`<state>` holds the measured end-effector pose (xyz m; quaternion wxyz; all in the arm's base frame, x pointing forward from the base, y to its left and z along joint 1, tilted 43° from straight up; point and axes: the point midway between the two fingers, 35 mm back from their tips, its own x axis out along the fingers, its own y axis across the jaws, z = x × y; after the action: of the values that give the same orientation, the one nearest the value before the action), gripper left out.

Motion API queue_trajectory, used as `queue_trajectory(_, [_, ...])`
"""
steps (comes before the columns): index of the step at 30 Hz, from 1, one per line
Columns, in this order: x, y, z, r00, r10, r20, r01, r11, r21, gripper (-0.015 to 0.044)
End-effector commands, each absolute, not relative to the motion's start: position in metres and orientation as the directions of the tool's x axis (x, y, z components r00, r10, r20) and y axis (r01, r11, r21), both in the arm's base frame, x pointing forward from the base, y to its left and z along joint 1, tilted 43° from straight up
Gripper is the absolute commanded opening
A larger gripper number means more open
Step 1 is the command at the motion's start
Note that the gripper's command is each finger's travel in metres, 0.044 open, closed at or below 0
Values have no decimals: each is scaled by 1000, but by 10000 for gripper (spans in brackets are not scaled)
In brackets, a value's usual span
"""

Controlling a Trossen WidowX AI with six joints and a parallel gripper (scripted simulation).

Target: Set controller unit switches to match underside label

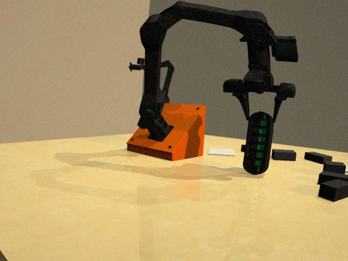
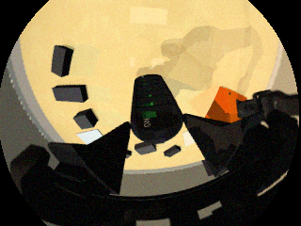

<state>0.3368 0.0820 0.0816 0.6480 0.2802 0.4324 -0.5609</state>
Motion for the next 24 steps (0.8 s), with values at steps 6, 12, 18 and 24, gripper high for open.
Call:
queue_trajectory(6, [340,73,87,3,-512,-859,970,210,-122,336])
queue_trajectory(12, [341,70,90,7,-524,-852,970,210,-122,336])
queue_trajectory(18, [342,66,93,10,-535,-845,970,210,-122,336])
queue_trajectory(24, [343,63,96,13,-546,-838,970,210,-122,336])
